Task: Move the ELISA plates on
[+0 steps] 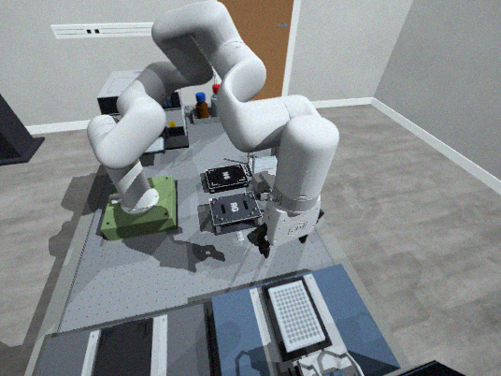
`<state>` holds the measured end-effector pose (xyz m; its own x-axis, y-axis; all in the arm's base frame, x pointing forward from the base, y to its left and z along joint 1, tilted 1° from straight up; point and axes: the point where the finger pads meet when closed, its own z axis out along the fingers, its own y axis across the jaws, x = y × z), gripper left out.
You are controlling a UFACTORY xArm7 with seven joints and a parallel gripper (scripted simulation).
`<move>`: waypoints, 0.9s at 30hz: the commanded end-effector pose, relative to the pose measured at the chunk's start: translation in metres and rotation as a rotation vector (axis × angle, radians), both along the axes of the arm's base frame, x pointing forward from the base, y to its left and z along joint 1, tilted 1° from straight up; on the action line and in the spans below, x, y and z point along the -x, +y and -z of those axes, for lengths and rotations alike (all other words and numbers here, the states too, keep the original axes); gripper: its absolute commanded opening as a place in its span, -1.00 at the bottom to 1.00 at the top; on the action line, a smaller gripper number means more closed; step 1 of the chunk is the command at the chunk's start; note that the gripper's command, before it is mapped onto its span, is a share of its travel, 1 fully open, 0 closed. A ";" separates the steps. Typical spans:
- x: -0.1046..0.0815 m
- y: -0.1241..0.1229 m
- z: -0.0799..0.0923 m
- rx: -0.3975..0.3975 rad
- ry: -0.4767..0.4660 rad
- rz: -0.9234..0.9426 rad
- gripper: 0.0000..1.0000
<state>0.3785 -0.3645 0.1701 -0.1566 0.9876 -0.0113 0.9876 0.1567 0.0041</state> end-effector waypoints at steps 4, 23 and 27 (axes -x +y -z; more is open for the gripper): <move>-0.001 -0.025 -0.002 0.002 -0.001 0.059 1.00; -0.003 -0.082 -0.003 0.001 -0.002 0.157 1.00; -0.003 -0.095 -0.003 0.001 -0.002 0.157 1.00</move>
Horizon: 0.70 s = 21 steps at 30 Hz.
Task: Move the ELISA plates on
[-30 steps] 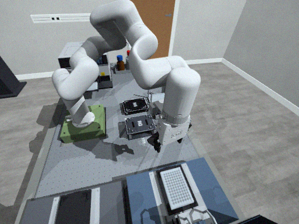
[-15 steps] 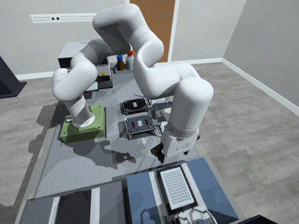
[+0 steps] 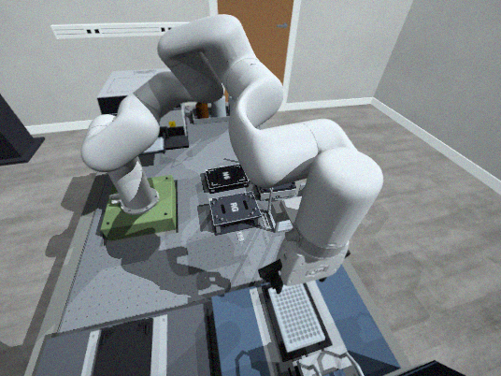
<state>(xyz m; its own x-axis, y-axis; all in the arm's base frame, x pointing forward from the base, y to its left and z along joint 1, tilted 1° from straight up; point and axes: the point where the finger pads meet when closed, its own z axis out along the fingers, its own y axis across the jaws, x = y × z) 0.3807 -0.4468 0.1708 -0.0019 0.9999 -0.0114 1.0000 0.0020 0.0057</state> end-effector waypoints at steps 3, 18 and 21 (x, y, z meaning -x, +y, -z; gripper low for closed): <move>-0.001 -0.016 -0.002 0.001 0.000 0.001 1.00; -0.002 -0.032 -0.002 0.001 0.000 0.001 1.00; -0.002 -0.032 -0.002 0.001 0.000 0.001 1.00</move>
